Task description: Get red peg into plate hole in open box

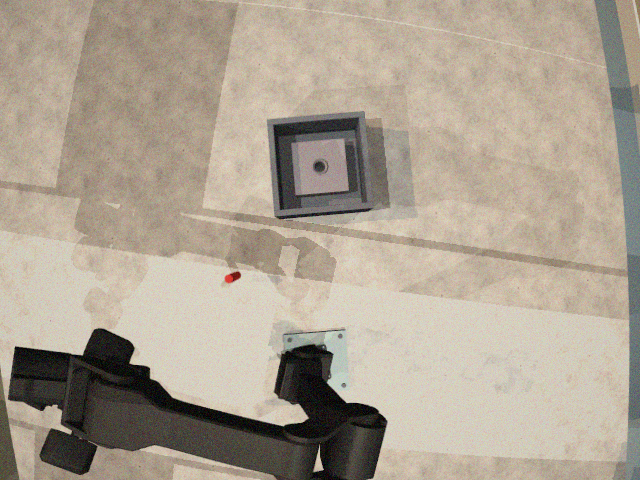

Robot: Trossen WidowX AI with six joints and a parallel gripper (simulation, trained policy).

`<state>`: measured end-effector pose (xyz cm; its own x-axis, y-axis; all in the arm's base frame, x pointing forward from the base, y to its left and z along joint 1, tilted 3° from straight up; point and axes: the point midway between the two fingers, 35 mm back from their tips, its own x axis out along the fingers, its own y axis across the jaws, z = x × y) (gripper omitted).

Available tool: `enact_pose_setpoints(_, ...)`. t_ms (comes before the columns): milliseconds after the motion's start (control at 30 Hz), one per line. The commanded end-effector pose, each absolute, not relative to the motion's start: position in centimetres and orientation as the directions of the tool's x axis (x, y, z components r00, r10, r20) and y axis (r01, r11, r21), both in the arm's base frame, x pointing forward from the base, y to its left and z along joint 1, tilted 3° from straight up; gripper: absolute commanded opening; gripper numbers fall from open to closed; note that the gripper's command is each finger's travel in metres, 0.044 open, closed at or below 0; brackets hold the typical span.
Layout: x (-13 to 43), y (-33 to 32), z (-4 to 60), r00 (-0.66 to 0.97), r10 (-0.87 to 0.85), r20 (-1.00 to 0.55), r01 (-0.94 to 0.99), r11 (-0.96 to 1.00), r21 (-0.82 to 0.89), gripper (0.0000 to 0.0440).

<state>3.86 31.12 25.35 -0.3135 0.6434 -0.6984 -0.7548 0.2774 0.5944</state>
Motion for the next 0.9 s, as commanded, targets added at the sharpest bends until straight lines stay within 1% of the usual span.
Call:
enact_pose_setpoints(0,6.0,30.0,25.2,-0.237,0.652,-0.72,-0.71,0.39,0.586,0.044)
enact_pose_setpoints(233,9.7,27.7,24.6,-0.106,0.637,-0.764,-0.582,0.583,0.567,0.044)
enact_pose_setpoints(467,12.5,25.0,23.6,-0.002,0.585,-0.811,-0.407,0.74,0.535,0.044)
enact_pose_setpoints(867,15.6,20.1,20.9,0.102,0.442,-0.891,-0.041,0.897,0.44,0.044)
